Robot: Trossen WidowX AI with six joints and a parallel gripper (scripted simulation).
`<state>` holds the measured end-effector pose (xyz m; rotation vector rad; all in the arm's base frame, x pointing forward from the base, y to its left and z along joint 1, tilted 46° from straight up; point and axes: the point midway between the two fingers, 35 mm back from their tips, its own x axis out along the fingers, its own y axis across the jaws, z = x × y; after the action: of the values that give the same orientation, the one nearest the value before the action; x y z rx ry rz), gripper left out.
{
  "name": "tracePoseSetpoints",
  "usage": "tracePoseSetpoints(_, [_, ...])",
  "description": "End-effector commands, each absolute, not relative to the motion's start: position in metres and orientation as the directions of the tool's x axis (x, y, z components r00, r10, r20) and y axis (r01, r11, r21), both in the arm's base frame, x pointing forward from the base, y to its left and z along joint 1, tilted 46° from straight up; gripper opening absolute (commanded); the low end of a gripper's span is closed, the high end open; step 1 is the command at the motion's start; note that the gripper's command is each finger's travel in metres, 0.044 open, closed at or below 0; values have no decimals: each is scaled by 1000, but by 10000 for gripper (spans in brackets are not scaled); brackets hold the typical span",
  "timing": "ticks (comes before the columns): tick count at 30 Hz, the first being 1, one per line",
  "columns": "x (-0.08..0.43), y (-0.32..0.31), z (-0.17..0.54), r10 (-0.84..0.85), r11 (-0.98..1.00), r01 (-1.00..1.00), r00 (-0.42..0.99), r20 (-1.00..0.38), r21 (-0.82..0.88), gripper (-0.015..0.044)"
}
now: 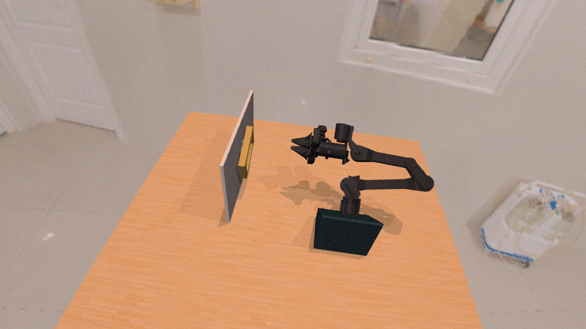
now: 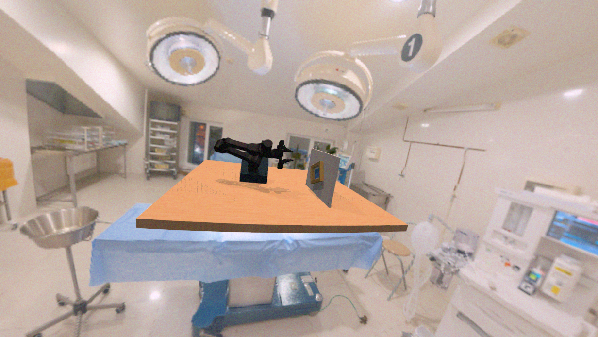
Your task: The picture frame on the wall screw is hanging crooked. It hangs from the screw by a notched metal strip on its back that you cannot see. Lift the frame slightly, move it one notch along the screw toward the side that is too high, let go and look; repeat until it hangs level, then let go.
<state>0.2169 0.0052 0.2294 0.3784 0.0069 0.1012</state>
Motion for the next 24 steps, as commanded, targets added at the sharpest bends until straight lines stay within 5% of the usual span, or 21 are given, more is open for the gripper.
tracePoseSetpoints(1, [236,0,221,103,923,-92,995,-8,374,260])
tracePoseSetpoints(24, [277,-18,199,98,926,-91,995,-2,367,260])
